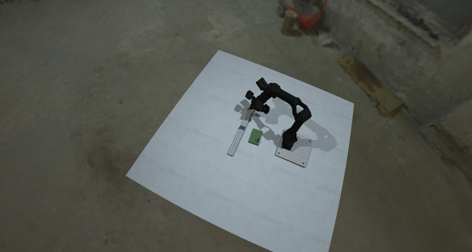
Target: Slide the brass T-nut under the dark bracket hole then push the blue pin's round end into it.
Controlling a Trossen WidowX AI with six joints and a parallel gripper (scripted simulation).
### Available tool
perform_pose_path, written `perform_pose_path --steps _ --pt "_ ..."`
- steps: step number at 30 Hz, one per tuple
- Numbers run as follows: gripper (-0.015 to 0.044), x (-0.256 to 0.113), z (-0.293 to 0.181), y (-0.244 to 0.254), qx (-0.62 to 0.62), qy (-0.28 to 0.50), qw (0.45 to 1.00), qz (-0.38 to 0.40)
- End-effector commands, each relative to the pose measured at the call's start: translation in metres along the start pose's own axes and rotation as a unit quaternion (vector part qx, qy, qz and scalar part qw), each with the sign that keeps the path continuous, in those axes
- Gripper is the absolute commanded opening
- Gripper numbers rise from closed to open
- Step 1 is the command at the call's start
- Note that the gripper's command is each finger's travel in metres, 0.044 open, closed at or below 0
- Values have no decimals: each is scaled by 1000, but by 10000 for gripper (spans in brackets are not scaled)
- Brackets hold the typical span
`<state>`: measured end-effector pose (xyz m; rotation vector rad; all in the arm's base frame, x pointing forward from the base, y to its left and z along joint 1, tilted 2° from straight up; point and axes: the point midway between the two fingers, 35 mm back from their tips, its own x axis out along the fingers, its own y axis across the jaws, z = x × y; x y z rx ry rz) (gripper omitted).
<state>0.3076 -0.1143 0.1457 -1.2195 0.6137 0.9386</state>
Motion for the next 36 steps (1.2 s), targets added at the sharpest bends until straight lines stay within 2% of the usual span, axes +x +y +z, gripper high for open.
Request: perform_pose_path --steps 1,36 --pt "-150 1 1 3 -3 -2 1000 -5" --pt "-150 0 2 12 -23 0 998 -59"
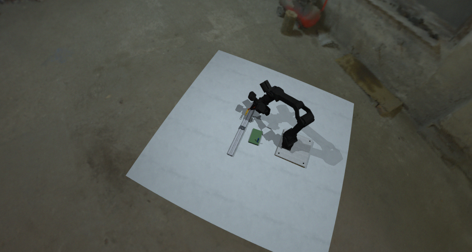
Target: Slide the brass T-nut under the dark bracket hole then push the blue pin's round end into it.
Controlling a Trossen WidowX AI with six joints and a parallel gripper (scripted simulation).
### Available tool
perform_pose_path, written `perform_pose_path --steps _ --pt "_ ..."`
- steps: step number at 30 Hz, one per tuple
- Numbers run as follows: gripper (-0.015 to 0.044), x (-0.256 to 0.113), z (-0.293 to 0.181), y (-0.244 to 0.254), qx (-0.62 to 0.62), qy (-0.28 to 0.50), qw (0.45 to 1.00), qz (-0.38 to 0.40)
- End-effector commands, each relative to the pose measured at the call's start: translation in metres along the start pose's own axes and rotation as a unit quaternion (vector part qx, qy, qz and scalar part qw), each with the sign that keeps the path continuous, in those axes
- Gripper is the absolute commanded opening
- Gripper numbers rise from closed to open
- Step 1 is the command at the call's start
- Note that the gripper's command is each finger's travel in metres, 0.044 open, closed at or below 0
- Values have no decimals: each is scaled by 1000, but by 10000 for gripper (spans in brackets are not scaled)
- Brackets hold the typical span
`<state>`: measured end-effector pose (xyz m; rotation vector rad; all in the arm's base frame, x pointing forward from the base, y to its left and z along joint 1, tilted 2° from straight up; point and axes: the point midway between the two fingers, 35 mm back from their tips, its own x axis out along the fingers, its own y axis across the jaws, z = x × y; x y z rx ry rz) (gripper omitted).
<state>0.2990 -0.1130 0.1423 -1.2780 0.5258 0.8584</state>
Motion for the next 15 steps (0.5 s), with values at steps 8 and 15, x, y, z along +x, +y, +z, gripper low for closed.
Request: perform_pose_path --steps 8,15 --pt "-150 0 2 5 -8 -1 1000 -15" --pt "-150 0 2 7 -12 -1 1000 -26"
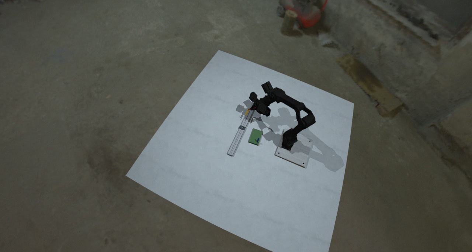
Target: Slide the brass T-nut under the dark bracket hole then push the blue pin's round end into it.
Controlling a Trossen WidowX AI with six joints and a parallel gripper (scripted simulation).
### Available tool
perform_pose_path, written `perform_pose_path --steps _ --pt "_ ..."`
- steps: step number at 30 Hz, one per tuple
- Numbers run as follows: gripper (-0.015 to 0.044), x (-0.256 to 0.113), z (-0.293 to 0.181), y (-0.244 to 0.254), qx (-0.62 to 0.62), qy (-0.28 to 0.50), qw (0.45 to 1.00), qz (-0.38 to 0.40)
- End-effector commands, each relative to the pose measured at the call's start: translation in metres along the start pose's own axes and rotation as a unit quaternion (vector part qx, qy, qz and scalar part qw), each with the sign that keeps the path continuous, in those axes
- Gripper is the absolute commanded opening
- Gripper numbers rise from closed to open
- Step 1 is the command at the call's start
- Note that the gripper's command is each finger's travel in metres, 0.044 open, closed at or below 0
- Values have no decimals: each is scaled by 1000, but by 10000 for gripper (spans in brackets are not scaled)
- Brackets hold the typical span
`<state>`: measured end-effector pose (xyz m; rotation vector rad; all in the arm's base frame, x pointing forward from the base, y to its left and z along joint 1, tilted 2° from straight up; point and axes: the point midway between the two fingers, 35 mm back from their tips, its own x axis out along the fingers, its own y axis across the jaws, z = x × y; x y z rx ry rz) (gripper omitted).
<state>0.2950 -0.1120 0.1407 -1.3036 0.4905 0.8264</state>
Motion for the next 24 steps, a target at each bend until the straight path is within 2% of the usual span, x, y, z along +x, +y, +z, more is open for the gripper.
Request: perform_pose_path --steps 1,24 --pt "-150 0 2 3 -3 -2 1000 -5" --pt "-150 -2 4 10 -20 1 999 -40"
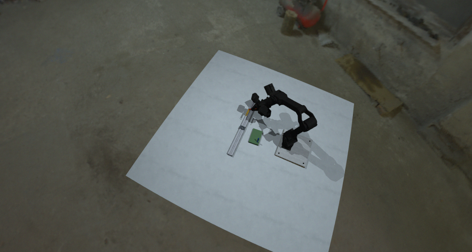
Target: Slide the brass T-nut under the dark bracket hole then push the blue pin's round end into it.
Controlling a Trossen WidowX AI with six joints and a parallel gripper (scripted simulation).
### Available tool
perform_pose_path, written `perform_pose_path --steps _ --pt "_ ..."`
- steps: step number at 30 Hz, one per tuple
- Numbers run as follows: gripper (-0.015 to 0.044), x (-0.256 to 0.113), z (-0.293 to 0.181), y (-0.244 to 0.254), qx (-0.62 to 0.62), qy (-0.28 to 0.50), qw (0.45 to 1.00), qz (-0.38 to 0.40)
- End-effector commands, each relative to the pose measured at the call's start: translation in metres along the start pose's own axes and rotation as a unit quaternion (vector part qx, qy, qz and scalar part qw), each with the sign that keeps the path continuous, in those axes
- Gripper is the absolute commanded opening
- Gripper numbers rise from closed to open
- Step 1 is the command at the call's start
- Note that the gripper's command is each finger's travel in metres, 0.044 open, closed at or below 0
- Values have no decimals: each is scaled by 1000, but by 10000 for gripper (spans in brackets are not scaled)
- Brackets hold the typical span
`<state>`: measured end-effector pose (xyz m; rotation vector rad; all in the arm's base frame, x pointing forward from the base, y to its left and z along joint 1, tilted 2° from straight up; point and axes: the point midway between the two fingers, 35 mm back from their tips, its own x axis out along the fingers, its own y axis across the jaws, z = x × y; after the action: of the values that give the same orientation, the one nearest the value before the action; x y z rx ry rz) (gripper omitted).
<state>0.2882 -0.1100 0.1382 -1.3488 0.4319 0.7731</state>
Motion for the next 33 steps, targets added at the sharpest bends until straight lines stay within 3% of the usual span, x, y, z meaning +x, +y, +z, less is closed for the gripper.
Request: perform_pose_path --steps 1,33 --pt "-150 0 2 3 -4 -2 1000 -5" --pt "-150 23 -4 26 -11 3 1000 -20"
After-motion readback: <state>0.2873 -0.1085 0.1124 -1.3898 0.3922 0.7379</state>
